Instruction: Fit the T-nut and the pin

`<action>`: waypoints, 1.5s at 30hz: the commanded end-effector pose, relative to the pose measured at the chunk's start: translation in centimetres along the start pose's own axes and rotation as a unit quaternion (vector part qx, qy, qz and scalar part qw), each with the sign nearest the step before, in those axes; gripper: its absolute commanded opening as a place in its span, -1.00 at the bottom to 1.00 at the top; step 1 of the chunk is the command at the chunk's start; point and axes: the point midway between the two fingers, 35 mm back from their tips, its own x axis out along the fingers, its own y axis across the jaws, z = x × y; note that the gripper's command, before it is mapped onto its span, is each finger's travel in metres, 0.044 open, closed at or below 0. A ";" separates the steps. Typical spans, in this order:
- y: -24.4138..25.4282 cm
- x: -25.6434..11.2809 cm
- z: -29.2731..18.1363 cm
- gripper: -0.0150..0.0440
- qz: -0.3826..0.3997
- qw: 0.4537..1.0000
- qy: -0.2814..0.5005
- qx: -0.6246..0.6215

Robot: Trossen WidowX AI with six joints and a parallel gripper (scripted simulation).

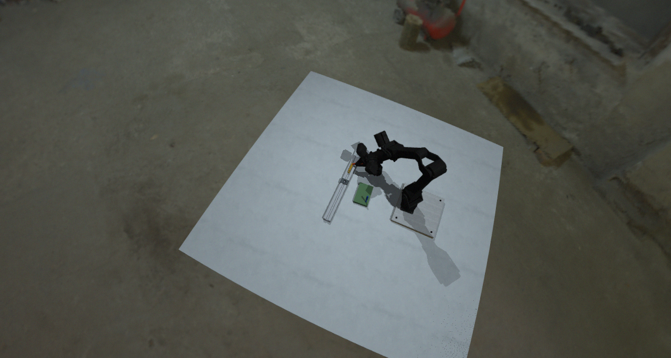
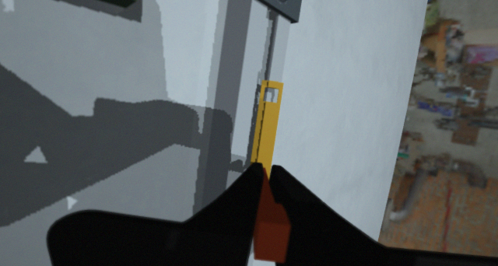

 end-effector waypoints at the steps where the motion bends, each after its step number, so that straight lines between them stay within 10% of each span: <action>1: 0.2 0.1 0.0 -1.00 0.003 1.000 0.001 0.003; 45: -0.4 0.2 -0.1 -1.00 0.051 0.999 0.001 0.016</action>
